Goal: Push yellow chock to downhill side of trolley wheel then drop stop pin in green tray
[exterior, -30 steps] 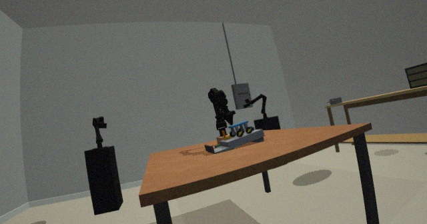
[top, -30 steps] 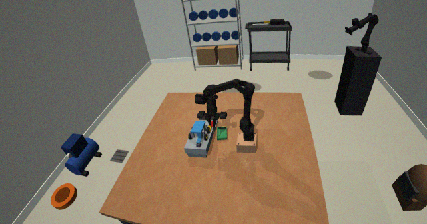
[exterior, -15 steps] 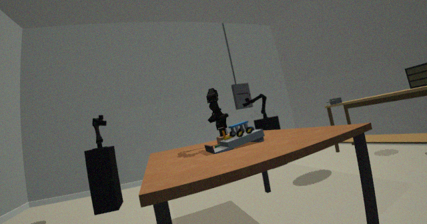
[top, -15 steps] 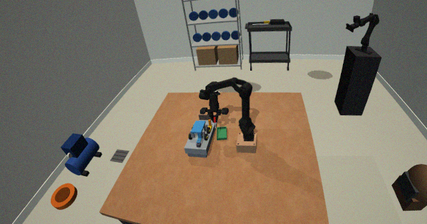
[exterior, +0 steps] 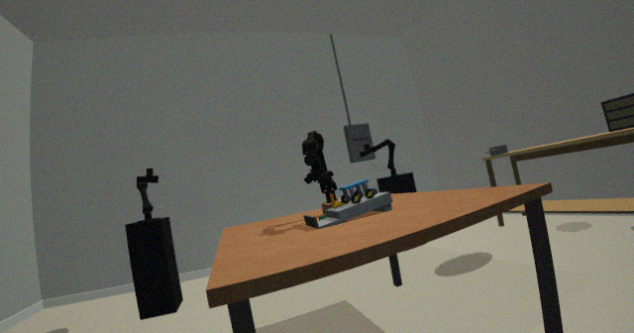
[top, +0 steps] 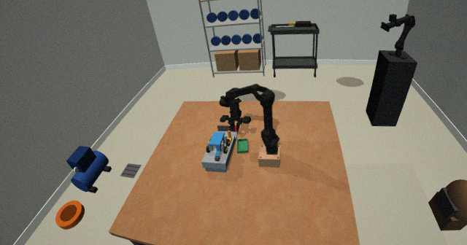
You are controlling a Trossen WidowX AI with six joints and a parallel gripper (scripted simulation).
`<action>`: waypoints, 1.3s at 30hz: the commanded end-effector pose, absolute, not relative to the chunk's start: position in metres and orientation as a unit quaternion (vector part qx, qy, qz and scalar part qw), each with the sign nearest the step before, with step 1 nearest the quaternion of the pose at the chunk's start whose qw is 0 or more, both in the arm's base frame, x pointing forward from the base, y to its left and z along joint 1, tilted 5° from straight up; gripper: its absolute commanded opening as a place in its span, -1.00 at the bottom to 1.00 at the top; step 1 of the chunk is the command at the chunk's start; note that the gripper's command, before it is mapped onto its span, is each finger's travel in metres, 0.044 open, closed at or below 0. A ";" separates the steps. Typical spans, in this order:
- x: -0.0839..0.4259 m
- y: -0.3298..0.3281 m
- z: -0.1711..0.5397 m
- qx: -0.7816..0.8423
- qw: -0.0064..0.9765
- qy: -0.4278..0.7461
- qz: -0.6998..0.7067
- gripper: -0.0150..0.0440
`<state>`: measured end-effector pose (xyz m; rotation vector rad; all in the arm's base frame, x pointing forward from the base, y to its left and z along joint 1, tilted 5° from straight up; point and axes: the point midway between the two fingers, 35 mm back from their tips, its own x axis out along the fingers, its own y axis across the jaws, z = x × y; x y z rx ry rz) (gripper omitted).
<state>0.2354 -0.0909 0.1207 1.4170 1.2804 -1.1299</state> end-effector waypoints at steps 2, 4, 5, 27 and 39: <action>0.234 -0.090 0.120 0.593 0.419 0.480 -0.492 -0.49; 0.234 -0.089 0.120 0.603 0.405 0.461 -0.509 -0.49; 0.234 -0.089 0.120 0.608 0.398 0.452 -0.517 -0.49; 0.234 -0.084 0.120 0.688 0.228 0.219 -0.653 -0.49; 0.235 -0.082 0.121 0.714 0.127 0.074 -0.684 -0.49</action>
